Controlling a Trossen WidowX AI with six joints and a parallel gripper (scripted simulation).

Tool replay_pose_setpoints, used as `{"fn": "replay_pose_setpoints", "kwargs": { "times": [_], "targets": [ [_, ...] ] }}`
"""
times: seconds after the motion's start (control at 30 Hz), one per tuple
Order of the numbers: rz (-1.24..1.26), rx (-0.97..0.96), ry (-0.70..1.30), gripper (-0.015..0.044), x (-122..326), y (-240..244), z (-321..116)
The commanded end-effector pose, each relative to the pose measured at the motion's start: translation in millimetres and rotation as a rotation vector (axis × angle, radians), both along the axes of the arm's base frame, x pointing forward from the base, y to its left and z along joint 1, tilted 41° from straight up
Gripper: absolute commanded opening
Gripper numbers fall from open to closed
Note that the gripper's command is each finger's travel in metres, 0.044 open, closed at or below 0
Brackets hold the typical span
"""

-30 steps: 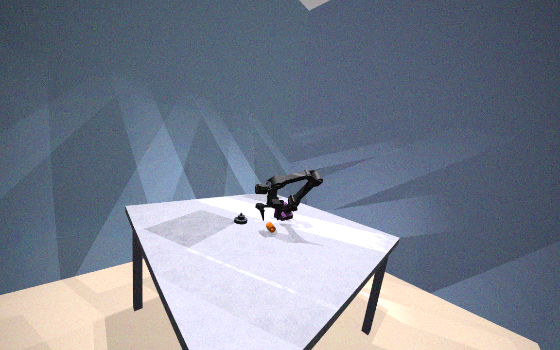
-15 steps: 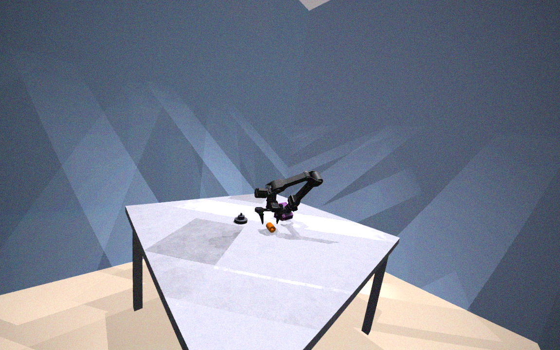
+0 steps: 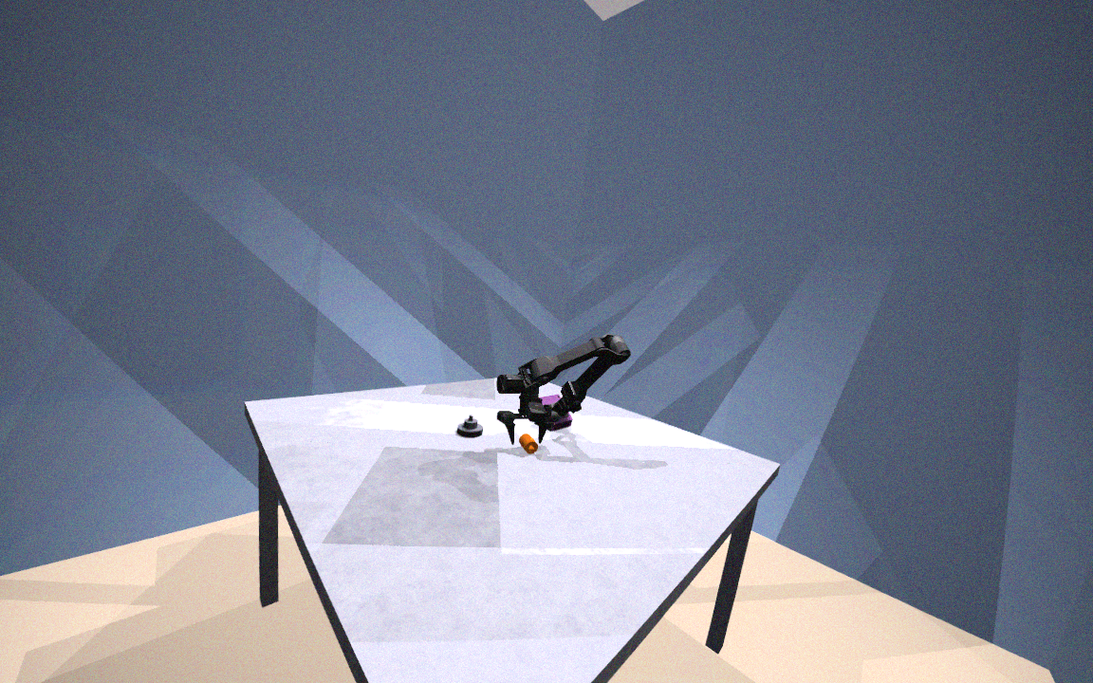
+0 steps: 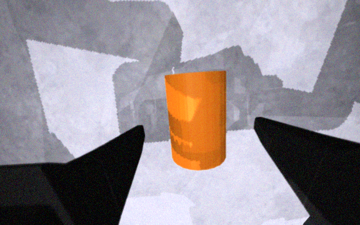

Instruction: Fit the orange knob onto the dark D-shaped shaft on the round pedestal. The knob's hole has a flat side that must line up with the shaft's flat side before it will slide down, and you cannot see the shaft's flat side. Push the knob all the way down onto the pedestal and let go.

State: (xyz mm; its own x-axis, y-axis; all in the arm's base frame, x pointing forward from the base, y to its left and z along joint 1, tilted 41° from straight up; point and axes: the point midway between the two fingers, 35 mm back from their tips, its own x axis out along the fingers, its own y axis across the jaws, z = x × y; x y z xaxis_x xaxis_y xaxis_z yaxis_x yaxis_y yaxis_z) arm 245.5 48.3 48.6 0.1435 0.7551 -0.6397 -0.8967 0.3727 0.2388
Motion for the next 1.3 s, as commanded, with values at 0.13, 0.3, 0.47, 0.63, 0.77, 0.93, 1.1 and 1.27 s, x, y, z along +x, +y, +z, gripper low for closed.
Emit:
{"fn": "replay_pose_setpoints", "kwargs": {
  "times": [0.13,0.3,0.47,0.63,0.77,0.93,1.1,1.27],
  "targets": [
    [0.001,0.007,0.004,0.0256,-0.9,3.2,-1.6],
    [0.001,0.007,0.004,0.0240,-0.9,3.2,-1.6],
    [0.001,0.007,0.004,0.0240,-0.9,3.2,-1.6],
    [0.001,0.007,0.004,0.0213,-0.9,3.2,-1.6],
    [0.001,0.007,0.004,0.0187,-0.9,3.2,-1.6],
    [0.002,0.004,0.005,0.0179,-0.9,3.1,-1.5],
    [0.018,-0.055,0.027,0.0179,0.4,2.7,2.3],
    [0.042,-0.147,0.063,0.0179,2.4,3.2,8.7]
  ]
}}
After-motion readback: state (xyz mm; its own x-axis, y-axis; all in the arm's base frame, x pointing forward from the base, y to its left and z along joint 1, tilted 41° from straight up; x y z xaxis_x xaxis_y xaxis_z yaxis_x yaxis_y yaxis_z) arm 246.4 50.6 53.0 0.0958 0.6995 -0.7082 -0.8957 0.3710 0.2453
